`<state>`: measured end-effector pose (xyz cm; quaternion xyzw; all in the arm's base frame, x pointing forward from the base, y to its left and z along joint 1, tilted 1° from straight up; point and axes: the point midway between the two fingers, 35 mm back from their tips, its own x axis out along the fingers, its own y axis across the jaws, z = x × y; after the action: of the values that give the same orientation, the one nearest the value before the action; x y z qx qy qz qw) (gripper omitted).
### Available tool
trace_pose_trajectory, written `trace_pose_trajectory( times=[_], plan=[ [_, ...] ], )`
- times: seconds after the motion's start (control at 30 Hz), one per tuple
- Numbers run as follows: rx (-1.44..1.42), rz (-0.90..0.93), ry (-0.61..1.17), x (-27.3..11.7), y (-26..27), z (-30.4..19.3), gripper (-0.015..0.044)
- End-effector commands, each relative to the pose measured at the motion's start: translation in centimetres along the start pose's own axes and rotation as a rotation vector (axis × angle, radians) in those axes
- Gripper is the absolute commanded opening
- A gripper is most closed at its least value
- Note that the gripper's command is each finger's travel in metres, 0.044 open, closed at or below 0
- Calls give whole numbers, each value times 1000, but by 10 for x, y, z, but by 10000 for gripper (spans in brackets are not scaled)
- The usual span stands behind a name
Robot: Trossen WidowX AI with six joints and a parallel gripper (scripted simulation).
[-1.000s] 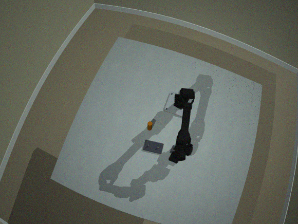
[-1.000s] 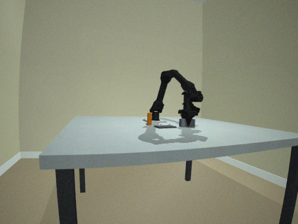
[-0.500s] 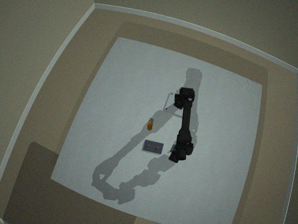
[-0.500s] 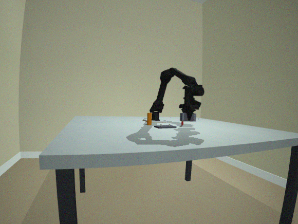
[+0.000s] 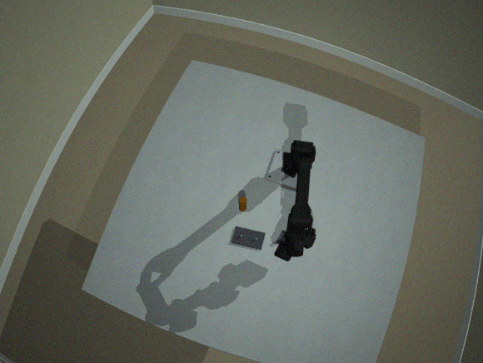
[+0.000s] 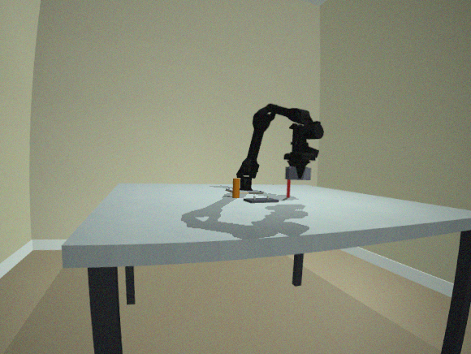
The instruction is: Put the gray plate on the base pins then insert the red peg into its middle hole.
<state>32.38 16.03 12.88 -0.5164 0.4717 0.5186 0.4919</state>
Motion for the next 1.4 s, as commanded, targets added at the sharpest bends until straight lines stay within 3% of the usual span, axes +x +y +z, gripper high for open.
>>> trace_pose_trajectory(
  times=[0.0,0.4,1.37],
  plan=[
    [-6,-7,-6,-15,0,0,0],
    [-10,-7,-4,-49,4,-3,0],
    [-120,-9,4,-8,-21,-80,0]
  ],
)
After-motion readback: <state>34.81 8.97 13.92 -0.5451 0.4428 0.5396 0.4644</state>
